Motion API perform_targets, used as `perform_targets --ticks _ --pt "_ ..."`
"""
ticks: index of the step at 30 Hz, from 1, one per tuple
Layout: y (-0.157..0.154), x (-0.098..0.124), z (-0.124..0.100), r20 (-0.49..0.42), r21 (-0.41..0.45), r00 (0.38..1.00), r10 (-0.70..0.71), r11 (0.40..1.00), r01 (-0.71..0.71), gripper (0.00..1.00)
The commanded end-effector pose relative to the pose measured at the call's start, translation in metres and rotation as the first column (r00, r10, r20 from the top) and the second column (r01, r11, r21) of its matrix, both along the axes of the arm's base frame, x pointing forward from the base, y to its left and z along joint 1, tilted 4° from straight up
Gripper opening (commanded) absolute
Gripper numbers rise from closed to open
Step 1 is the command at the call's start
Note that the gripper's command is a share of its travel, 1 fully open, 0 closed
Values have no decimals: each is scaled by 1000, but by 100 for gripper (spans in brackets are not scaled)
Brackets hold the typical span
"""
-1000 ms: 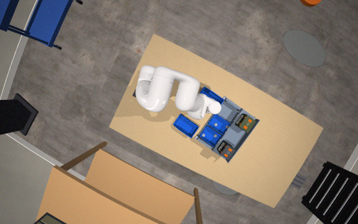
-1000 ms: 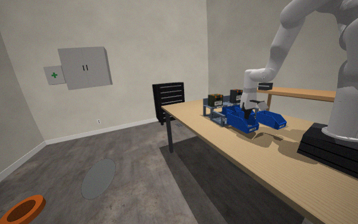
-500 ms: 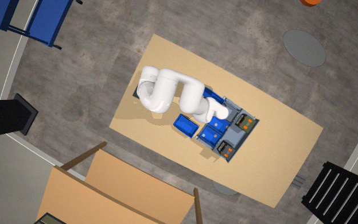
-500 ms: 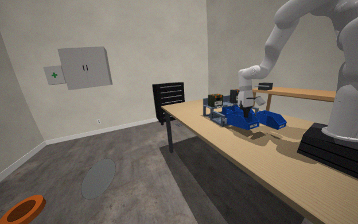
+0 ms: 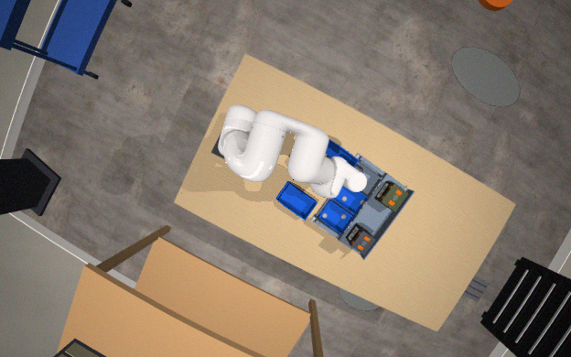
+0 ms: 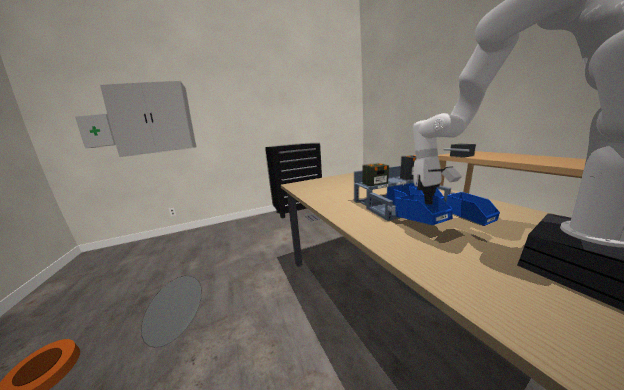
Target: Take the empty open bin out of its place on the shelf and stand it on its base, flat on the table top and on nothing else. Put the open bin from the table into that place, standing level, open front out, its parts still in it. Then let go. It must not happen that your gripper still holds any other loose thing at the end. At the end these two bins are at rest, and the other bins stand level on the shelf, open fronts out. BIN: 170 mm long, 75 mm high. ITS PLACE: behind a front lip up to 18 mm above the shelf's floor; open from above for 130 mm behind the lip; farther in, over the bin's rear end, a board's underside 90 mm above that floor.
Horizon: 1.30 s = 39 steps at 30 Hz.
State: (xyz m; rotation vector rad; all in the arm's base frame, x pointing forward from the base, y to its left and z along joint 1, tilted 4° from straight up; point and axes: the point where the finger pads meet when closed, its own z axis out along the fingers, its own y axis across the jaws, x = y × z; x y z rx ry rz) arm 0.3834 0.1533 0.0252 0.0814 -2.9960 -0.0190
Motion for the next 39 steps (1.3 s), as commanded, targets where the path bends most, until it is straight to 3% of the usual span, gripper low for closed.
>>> perform_targets --ticks 1,39 --pt "1 1 1 4 1 1000 0 1000 0 0" --pt "1 14 2 3 1 1000 0 1000 0 0"
